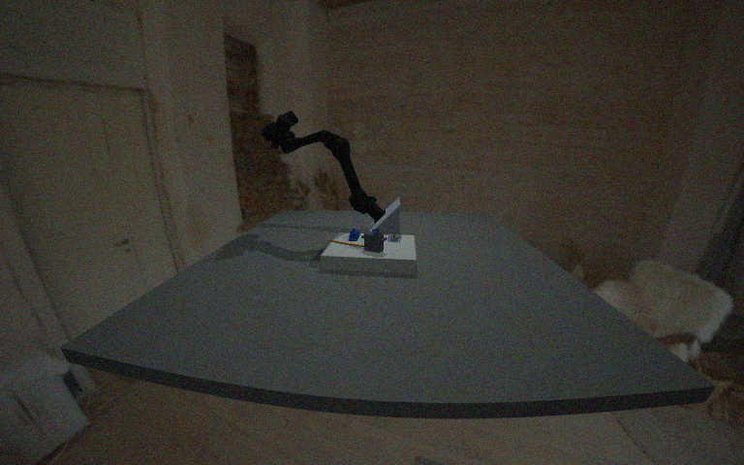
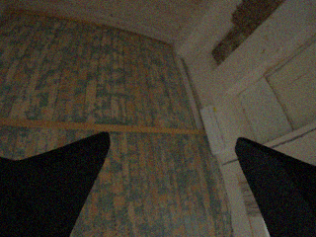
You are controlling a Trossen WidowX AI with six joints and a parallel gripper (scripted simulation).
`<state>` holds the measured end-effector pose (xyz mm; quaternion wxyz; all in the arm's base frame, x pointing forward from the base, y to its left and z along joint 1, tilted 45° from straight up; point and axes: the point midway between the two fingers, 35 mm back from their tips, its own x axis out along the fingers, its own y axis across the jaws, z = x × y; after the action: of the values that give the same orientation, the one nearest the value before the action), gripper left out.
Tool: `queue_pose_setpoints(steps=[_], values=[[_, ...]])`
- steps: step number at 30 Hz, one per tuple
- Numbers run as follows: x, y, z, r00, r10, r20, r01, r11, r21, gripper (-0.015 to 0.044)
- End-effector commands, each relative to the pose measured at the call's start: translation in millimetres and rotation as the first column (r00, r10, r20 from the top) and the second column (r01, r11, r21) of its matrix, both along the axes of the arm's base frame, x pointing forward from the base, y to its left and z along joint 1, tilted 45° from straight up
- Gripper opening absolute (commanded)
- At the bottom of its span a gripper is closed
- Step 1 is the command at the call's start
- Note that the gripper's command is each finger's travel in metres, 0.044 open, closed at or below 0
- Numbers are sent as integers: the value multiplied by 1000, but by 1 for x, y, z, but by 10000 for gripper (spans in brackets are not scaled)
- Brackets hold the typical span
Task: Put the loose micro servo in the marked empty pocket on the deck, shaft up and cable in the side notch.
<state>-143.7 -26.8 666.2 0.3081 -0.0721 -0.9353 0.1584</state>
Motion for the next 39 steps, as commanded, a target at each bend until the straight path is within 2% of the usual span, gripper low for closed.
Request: queue_pose_setpoints(steps=[1, 5, 17, 26, 39], values=[[-1, -19, -1, 1000, 26, 9, -26, 997, 78, 440], [-3, -40, -2, 999, 44, 27, -48, 985, 166, 440], [4, -80, -7, 993, 116, 27, -119, 941, 316, 440], [14, -119, -14, 986, 165, 37, -164, 871, 463, 440], [23, -135, -17, 978, 205, 24, -188, 838, 511, 440]])
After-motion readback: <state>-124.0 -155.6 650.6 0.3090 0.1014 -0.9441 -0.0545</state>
